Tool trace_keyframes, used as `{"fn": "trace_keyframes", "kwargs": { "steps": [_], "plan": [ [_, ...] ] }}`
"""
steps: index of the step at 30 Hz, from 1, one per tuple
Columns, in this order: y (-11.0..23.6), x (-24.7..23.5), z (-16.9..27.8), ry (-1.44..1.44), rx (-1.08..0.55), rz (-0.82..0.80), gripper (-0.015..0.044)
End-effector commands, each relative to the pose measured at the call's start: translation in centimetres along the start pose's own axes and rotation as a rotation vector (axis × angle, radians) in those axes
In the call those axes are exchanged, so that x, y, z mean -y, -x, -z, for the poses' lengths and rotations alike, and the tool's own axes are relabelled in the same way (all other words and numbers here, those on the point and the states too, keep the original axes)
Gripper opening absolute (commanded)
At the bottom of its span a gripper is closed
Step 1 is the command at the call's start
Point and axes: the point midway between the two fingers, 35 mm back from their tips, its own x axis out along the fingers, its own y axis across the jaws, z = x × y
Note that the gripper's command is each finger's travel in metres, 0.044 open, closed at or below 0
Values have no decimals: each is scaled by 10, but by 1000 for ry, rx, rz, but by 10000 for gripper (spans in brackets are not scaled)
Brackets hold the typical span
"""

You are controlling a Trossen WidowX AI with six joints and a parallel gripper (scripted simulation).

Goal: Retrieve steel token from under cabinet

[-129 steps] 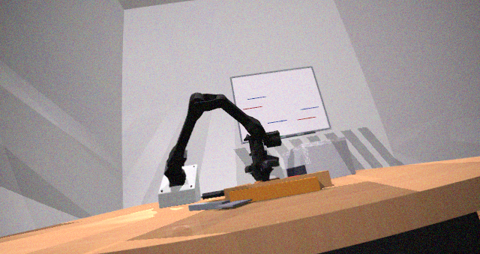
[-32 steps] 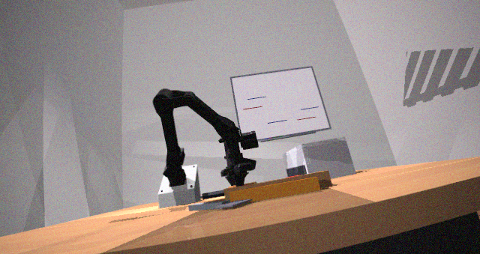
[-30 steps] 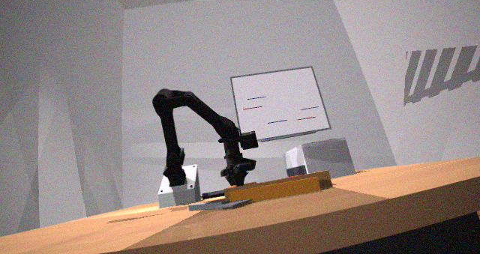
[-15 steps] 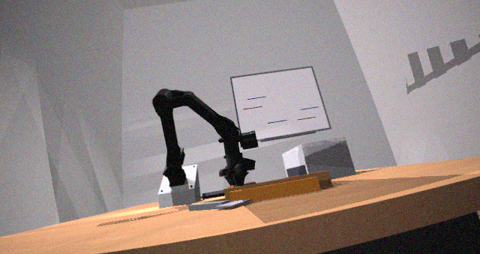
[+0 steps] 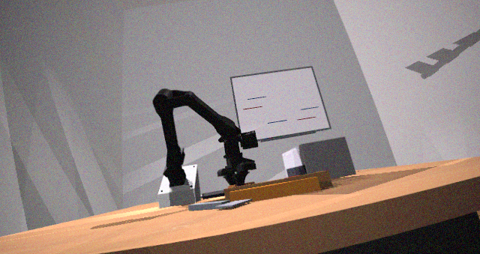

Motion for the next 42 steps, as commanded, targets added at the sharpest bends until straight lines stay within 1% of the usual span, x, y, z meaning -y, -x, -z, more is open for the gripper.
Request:
{"fn": "trace_keyframes", "kwargs": {
  "steps": [1,42],
  "plan": [
    [1,-2,-3,19,2,-1,0],
    [1,-41,-36,45,3,-4,0]
  ]
}}
